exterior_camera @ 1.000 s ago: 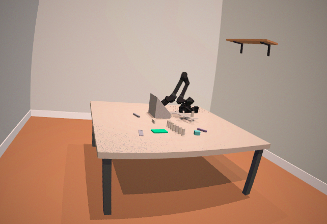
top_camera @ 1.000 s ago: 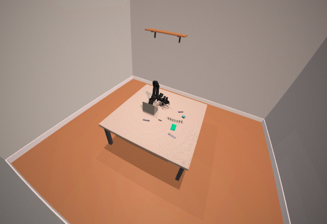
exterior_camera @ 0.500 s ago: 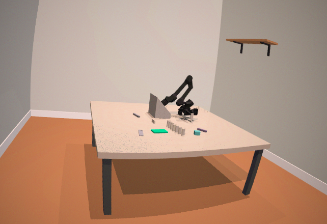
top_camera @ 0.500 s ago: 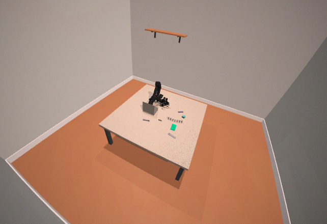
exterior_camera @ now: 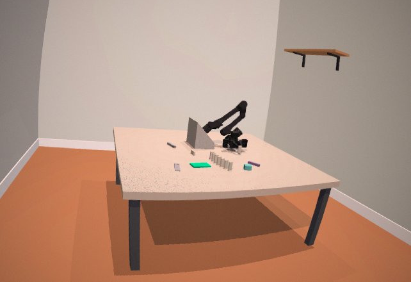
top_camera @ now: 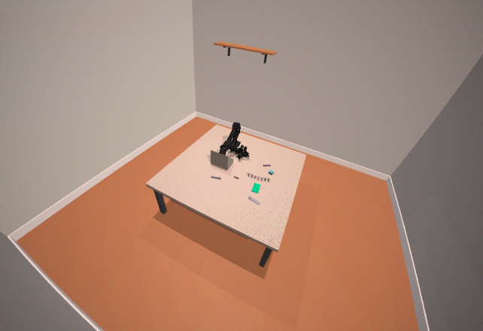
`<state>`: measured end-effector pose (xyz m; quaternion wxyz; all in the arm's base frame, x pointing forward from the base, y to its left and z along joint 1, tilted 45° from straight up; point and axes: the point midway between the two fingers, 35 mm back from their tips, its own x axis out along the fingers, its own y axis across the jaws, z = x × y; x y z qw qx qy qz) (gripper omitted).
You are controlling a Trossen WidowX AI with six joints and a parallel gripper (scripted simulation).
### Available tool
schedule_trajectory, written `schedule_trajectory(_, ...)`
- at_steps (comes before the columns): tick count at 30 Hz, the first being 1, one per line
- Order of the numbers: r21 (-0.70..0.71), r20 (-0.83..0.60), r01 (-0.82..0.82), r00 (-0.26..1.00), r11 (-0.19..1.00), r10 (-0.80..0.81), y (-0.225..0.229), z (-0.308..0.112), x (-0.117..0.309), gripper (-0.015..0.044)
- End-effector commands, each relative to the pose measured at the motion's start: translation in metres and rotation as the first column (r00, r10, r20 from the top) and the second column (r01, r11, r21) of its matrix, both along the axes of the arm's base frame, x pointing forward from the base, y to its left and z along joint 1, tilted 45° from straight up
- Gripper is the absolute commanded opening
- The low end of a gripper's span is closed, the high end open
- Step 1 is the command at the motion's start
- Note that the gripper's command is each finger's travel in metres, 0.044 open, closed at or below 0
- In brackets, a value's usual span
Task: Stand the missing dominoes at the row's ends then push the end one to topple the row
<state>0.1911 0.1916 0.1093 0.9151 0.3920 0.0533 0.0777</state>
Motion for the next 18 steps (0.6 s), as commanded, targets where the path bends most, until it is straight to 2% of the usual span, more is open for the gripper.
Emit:
schedule_trajectory(1, 0.01, -0.001, 0.006, 1.0, 1.0, -0.006, 0.0017, -0.005, -0.0017, 0.0107)
schedule_trajectory(14, 0.011, -0.002, 0.006, 1.0, 1.0, -0.006, 0.0023, -0.007, -0.0024, 0.0107)
schedule_trajectory(18, 0.011, -0.002, 0.006, 1.0, 1.0, -0.006, 0.0023, -0.007, -0.0024, 0.0212)
